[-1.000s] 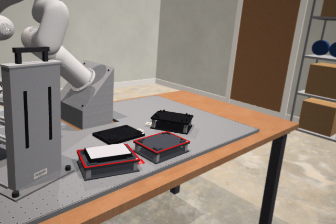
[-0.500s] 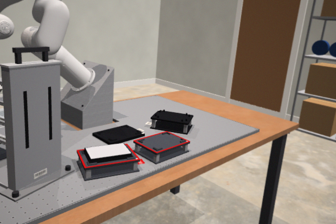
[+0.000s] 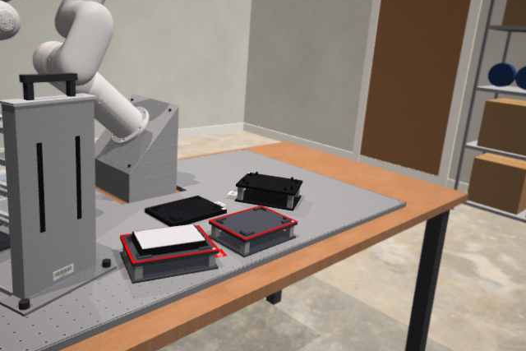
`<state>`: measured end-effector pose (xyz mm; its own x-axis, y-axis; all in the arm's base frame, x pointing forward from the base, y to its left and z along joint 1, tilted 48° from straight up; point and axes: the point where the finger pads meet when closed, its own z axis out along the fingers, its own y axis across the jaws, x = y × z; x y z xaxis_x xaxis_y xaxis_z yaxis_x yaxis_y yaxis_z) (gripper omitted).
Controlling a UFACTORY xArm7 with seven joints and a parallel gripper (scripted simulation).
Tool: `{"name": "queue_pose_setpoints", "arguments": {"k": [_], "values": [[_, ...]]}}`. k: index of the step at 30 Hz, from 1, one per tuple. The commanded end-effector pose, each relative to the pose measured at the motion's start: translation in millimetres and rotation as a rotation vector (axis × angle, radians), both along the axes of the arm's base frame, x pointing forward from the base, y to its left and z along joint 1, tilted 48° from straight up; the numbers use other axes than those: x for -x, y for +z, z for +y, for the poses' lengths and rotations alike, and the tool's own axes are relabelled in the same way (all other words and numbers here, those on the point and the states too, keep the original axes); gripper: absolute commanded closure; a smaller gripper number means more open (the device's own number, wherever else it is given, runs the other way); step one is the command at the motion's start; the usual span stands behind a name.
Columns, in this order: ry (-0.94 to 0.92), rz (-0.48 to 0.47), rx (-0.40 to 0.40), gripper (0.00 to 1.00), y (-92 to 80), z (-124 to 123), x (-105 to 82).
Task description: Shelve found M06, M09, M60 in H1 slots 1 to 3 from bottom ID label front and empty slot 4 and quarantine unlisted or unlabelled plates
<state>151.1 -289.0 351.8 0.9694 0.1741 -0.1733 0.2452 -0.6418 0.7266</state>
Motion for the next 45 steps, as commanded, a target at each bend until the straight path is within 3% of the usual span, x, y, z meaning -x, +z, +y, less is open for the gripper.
{"name": "queue_pose_setpoints", "arguments": {"k": [1, 45], "values": [[0.001, -0.001, 0.002, 1.00, 7.6, 8, -0.1], [0.001, -0.001, 0.002, 1.00, 96.3, 108, 2.2]]}}
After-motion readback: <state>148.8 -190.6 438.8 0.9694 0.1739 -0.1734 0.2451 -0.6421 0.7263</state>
